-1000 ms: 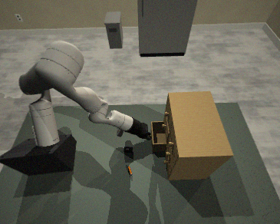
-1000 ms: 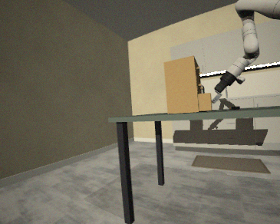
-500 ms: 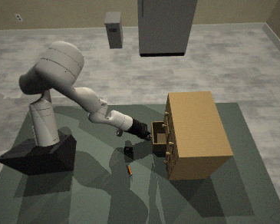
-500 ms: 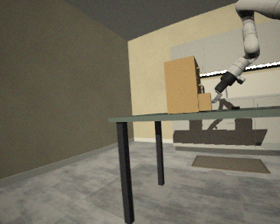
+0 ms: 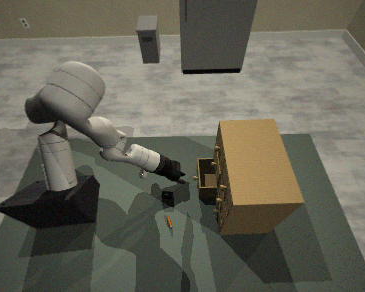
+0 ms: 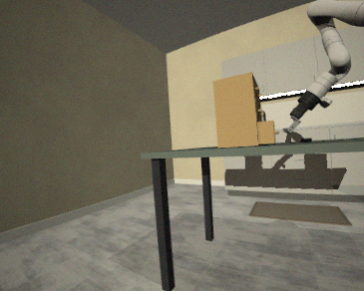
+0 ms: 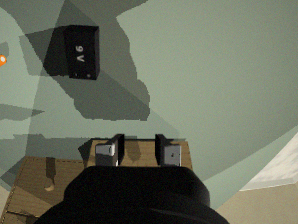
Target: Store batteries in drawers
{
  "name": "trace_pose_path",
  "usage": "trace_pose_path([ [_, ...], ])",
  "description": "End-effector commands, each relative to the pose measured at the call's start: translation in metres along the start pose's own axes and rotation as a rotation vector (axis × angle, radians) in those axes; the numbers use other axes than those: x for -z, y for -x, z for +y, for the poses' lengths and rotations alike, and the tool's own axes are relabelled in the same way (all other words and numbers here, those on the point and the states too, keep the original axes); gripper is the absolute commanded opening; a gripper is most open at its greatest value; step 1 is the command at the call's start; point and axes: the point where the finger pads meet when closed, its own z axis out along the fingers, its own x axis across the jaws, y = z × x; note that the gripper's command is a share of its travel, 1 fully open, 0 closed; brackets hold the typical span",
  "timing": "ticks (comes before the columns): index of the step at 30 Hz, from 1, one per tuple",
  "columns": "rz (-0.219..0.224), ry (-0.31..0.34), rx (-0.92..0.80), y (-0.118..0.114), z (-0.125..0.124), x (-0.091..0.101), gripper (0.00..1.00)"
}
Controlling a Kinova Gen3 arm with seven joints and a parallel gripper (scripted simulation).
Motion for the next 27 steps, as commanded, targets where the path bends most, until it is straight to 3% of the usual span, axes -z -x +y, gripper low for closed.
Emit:
trace_pose_path([
  [1, 0.000, 0.000, -0.004, 0.000, -0.001, 0.001, 0.67],
  [6, 0.000, 0.000, -0.004, 0.000, 0.001, 0.013, 0.67],
  [15, 0.001, -0.001, -0.004, 0.000, 0.009, 0.078, 0.67],
  [27, 0.005, -0.005, -0.005, 0.000, 0.009, 0.082, 0.67],
])
